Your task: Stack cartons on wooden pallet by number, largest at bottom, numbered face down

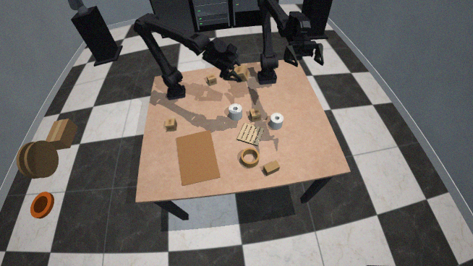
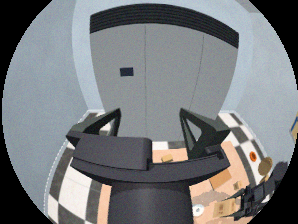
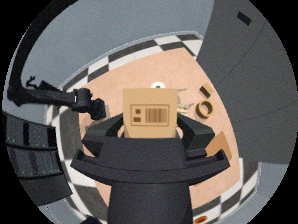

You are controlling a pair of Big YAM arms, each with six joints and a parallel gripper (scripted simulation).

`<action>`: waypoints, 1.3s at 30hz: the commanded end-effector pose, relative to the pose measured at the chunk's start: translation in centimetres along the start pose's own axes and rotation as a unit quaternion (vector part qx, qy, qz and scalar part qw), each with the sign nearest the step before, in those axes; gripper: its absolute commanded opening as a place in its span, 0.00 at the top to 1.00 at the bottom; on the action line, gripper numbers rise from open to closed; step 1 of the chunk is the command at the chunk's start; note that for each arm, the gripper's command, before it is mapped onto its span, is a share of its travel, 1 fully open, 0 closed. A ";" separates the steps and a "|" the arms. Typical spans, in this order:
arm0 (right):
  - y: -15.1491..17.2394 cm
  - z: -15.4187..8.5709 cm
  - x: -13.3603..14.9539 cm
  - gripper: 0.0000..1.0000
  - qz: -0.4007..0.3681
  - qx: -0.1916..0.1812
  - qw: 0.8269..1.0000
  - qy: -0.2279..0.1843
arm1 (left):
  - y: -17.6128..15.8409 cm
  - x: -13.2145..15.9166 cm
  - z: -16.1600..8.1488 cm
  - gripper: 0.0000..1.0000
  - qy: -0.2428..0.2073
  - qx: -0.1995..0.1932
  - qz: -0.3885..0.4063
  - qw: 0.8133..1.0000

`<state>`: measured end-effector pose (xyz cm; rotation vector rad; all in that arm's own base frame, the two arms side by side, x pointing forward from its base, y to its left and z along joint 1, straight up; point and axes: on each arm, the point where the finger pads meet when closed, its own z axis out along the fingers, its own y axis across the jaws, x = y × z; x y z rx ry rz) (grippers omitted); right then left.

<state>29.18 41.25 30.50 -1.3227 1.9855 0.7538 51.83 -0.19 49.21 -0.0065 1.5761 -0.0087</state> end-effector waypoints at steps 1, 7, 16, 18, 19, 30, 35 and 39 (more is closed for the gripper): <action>-0.9 -2.0 -2.4 0.50 -0.025 -0.003 0.994 -0.107 | 0.1 -0.6 0.0 0.00 -0.008 -0.001 0.005 1.000; -1.3 -0.1 -1.1 0.50 -0.018 -0.066 0.979 -0.193 | 0.1 -0.6 0.0 0.00 -0.008 -0.001 0.005 1.000; -1.0 -0.5 -1.2 0.50 -0.052 -0.135 0.937 -0.318 | 0.1 -0.6 0.0 0.00 -0.008 -0.001 0.005 1.000; -0.9 -0.6 -1.2 0.50 -0.062 -0.147 0.927 -0.340 | 0.1 -0.6 0.0 0.00 -0.008 -0.001 0.005 1.000; -0.8 -0.7 -1.2 0.50 -0.067 -0.152 0.922 -0.350 | 0.1 -0.6 0.0 0.00 -0.008 -0.001 0.005 1.000; -0.7 -1.0 -2.0 0.50 -0.106 -0.165 0.897 -0.396 | 0.1 -0.6 0.0 0.00 -0.008 -0.001 0.005 1.000; -0.3 -1.8 -2.5 0.50 -0.115 -0.164 0.893 -0.403 | 0.1 -0.6 0.0 0.00 -0.008 -0.001 0.005 1.000; -0.3 -3.3 -4.2 0.50 -0.124 -0.160 0.888 -0.412 | 0.7 1.6 0.5 0.00 0.013 -0.004 -0.014 1.000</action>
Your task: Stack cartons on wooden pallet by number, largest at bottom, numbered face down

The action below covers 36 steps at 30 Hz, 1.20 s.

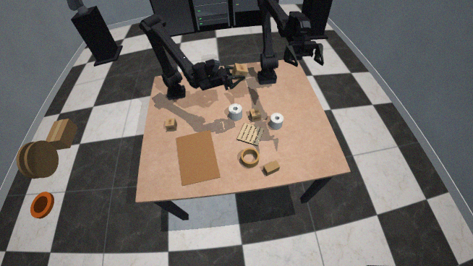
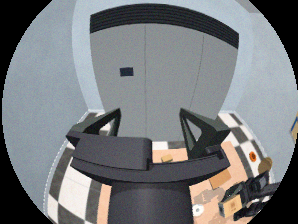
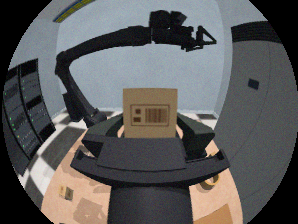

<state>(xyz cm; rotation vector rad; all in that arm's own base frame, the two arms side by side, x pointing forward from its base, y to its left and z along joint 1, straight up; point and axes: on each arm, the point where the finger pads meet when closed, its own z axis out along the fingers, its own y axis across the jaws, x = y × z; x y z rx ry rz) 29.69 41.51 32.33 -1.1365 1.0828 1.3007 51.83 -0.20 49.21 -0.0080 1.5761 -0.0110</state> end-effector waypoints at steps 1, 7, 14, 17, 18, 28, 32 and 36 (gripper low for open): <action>-0.3 0.1 -3.4 0.50 -0.020 0.000 1.000 -0.022 | 0.6 2.9 0.5 0.00 0.032 -0.003 -0.028 0.999; -0.3 0.2 -3.4 0.50 -0.020 0.000 1.000 -0.022 | -0.5 6.2 0.3 0.00 0.091 0.023 -0.115 0.989; 0.0 0.1 -1.4 0.50 -0.003 -0.001 1.000 -0.009 | -3.3 12.1 -1.1 0.00 0.212 0.070 -0.242 0.944; 0.0 0.1 -1.4 0.50 -0.003 -0.001 1.000 -0.009 | -4.3 12.3 -1.6 0.00 0.248 0.084 -0.291 0.920; 0.0 0.1 -1.4 0.50 -0.003 -0.001 1.000 -0.009 | -4.7 13.8 -2.1 0.00 0.270 0.084 -0.309 0.908; 0.0 0.1 -1.4 0.50 -0.003 -0.001 1.000 -0.009 | -7.5 19.0 -5.9 0.00 0.407 0.079 -0.450 0.791; 0.0 0.1 -1.4 0.50 -0.003 -0.001 1.000 -0.009 | -8.7 20.2 -7.7 0.00 0.461 0.067 -0.508 0.725; 0.0 0.1 -1.4 0.50 -0.003 -0.001 1.000 -0.009 | -9.6 22.1 -9.7 0.00 0.506 0.047 -0.549 0.664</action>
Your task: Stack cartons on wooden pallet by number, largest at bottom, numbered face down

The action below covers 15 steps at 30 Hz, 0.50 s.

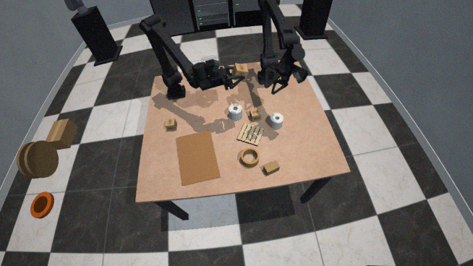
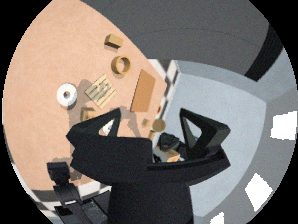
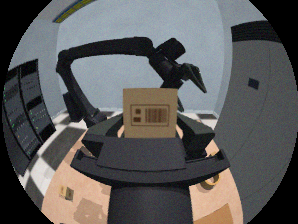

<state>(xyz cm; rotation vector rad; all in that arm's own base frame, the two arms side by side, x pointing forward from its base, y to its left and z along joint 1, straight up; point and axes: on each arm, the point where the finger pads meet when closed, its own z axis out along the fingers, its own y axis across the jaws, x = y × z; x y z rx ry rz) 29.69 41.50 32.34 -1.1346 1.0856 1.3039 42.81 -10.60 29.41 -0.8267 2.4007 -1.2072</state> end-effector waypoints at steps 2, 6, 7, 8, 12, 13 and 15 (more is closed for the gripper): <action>0.0 0.1 -1.4 0.50 -0.005 -0.001 1.000 -0.009 | 1.1 0.2 0.0 0.00 0.023 -0.012 -0.100 0.995; 0.0 0.1 -1.4 0.50 -0.005 -0.001 1.000 -0.009 | 3.7 4.0 0.5 0.00 0.097 -0.034 -0.214 0.971; 0.0 0.1 -1.4 0.50 -0.005 -0.001 1.000 -0.009 | 3.5 4.4 0.4 0.00 0.110 -0.036 -0.237 0.965; 0.0 0.1 -1.4 0.50 -0.005 -0.001 1.000 -0.009 | 2.6 4.5 0.0 0.00 0.121 -0.035 -0.262 0.957; 0.0 0.1 -1.4 0.50 -0.005 -0.001 1.000 -0.009 | 4.0 7.1 -0.1 0.00 0.170 -0.058 -0.352 0.919; 0.0 0.1 -1.4 0.50 -0.005 -0.001 1.000 -0.009 | 3.1 7.2 -0.5 0.00 0.181 -0.058 -0.375 0.907; 0.0 0.1 -1.4 0.50 -0.005 -0.001 1.000 -0.009 | 4.5 8.7 -0.4 0.00 0.203 -0.074 -0.419 0.882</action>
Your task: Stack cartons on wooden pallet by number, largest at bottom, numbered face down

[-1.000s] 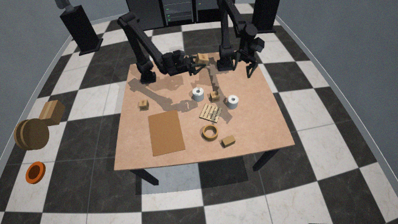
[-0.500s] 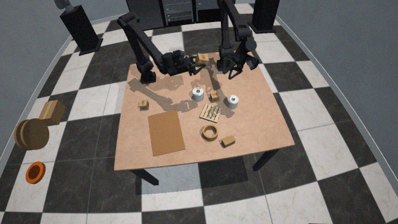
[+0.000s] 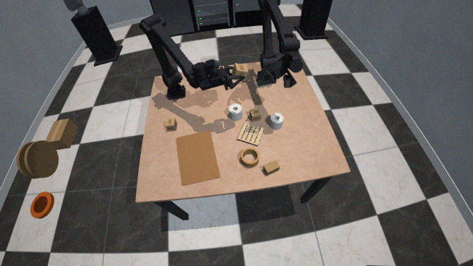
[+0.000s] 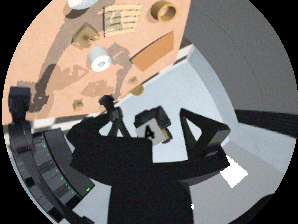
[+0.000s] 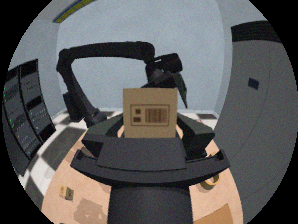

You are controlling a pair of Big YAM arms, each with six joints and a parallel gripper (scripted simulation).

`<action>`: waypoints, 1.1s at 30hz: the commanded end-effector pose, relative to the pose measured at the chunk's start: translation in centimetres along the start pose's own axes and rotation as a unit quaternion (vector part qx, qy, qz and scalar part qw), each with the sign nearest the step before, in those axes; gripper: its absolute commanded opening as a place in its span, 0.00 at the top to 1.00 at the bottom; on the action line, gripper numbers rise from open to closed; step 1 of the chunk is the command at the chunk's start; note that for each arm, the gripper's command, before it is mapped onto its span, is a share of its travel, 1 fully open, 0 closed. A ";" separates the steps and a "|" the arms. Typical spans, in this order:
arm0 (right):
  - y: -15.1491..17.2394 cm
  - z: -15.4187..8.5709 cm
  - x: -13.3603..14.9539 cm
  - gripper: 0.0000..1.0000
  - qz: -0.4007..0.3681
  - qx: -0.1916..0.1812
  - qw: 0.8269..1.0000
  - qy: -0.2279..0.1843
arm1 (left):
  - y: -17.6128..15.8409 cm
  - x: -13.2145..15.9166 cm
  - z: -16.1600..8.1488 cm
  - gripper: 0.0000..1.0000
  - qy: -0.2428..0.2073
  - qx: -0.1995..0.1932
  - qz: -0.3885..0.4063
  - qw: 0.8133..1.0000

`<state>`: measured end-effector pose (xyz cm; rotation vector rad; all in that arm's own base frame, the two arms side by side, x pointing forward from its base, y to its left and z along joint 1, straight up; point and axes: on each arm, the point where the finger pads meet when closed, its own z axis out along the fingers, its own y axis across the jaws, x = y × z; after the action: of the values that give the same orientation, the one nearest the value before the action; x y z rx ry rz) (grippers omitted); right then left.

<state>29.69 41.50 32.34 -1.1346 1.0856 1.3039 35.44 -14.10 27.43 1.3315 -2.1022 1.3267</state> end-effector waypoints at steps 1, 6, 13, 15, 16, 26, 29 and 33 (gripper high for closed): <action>0.0 0.1 -1.4 0.50 -0.005 -0.001 1.000 -0.009 | 2.2 -0.3 0.3 0.00 0.024 -0.019 -0.132 0.991; 0.0 0.1 -1.4 0.50 -0.005 -0.001 1.000 -0.009 | 1.8 1.2 -0.1 0.00 0.057 -0.030 -0.221 0.973; 0.0 0.1 -1.4 0.50 -0.005 -0.001 1.000 -0.009 | 1.3 4.5 -0.4 0.00 0.147 -0.038 -0.294 0.944; 0.0 0.1 -1.4 0.50 -0.005 -0.001 1.000 -0.009 | 1.2 4.7 -0.4 0.00 0.158 -0.039 -0.302 0.939; 0.0 0.1 -1.4 0.50 -0.005 -0.001 1.000 -0.009 | 1.2 4.7 -0.4 0.00 0.160 -0.037 -0.294 0.941; 0.0 0.1 -1.4 0.50 -0.005 -0.001 1.000 -0.009 | 1.2 4.8 -0.5 0.00 0.161 -0.036 -0.288 0.943; 0.0 0.1 -1.4 0.50 -0.005 -0.001 1.000 -0.009 | 1.2 4.8 -0.5 0.00 0.161 -0.036 -0.288 0.943; 0.0 0.1 -1.4 0.50 -0.005 -0.001 1.000 -0.009 | 1.2 4.8 -0.5 0.00 0.161 -0.036 -0.288 0.943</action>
<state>29.69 41.50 32.34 -1.1346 1.0856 1.3039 31.58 -16.15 30.09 1.4290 -1.3872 1.1047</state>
